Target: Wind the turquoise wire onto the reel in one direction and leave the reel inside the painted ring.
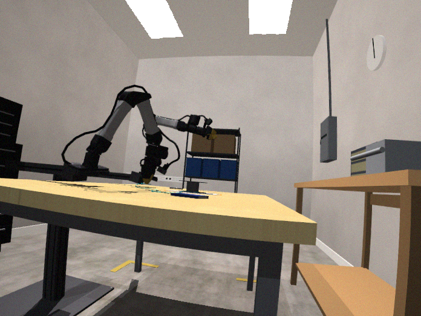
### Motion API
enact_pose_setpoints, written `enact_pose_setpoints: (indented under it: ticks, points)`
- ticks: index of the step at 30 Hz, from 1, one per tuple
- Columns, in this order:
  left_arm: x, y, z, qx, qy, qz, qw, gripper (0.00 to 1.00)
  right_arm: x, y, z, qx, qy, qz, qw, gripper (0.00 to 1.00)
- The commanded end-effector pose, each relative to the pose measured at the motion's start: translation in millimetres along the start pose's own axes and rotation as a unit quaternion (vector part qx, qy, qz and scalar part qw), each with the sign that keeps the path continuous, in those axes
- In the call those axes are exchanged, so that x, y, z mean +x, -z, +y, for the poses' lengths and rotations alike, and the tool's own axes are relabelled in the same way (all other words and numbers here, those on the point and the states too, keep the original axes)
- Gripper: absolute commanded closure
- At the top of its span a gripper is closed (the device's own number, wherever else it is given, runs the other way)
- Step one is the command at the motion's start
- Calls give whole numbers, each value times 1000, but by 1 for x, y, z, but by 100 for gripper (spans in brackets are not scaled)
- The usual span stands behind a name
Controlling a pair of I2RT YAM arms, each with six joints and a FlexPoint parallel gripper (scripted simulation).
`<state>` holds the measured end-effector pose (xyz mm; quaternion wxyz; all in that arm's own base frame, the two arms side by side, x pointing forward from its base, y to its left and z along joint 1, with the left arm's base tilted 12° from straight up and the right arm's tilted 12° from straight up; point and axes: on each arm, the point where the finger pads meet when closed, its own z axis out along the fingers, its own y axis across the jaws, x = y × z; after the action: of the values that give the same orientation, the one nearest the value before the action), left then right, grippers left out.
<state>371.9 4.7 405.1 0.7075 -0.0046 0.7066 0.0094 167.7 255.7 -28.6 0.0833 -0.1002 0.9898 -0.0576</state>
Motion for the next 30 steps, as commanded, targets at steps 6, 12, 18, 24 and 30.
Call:
enact_pose_setpoints:
  ticks: [6,12,18,24,30]
  points:
    - [3,-3,-5,10,3,1,1000,0,-7,20,8,-7,-4,-11,1000,100]
    - [3,-3,-5,10,3,1,1000,0,-9,17,11,-7,-4,-11,1000,100]
    - [3,-3,-5,10,3,1,1000,0,-10,13,13,-7,-4,-11,1000,100]
    - [3,-3,-5,10,3,1,1000,0,-9,9,13,-7,-4,-11,1000,100]
    - [3,-3,-5,10,3,1,1000,1,-10,7,14,-7,-4,-11,1000,100]
